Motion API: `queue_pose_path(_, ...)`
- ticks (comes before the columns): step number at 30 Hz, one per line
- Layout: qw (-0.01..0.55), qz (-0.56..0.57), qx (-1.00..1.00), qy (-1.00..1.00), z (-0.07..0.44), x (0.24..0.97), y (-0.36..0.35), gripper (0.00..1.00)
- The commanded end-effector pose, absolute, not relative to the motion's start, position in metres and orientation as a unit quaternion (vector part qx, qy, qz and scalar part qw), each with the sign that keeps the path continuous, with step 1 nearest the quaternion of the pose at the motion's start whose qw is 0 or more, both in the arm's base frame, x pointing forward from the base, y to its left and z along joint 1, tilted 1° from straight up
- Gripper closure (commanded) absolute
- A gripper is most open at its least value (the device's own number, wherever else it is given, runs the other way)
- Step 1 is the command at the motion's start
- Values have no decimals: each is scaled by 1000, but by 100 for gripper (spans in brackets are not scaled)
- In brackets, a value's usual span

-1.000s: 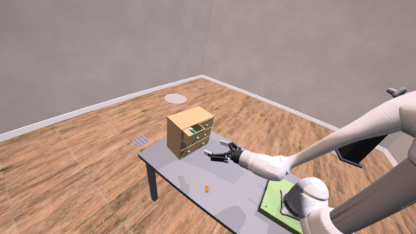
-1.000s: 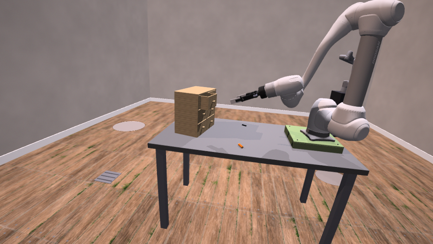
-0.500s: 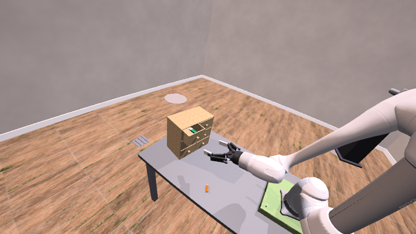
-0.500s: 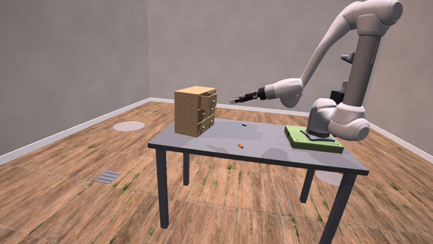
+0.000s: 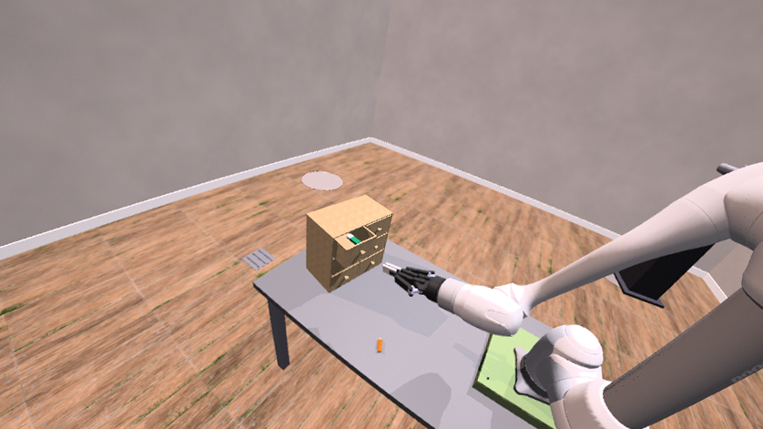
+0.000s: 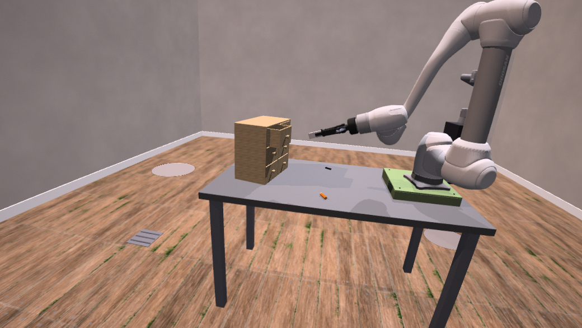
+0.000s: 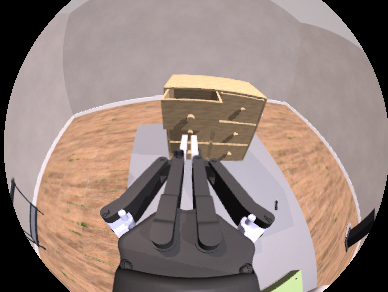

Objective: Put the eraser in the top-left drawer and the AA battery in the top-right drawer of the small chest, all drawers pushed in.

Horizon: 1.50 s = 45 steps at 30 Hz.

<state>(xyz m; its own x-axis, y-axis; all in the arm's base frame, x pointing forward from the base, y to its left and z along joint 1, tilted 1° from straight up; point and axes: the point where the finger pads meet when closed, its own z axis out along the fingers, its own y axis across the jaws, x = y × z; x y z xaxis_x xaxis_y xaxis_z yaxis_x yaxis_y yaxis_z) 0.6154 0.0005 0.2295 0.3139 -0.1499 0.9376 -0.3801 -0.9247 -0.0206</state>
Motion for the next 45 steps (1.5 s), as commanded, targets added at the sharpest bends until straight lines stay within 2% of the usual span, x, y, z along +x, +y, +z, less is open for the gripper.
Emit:
queue_pose_path(1,102,562,804,-165,229,615,0,100)
queue_pose_path(45,102,562,804,-165,209,676,-24,100)
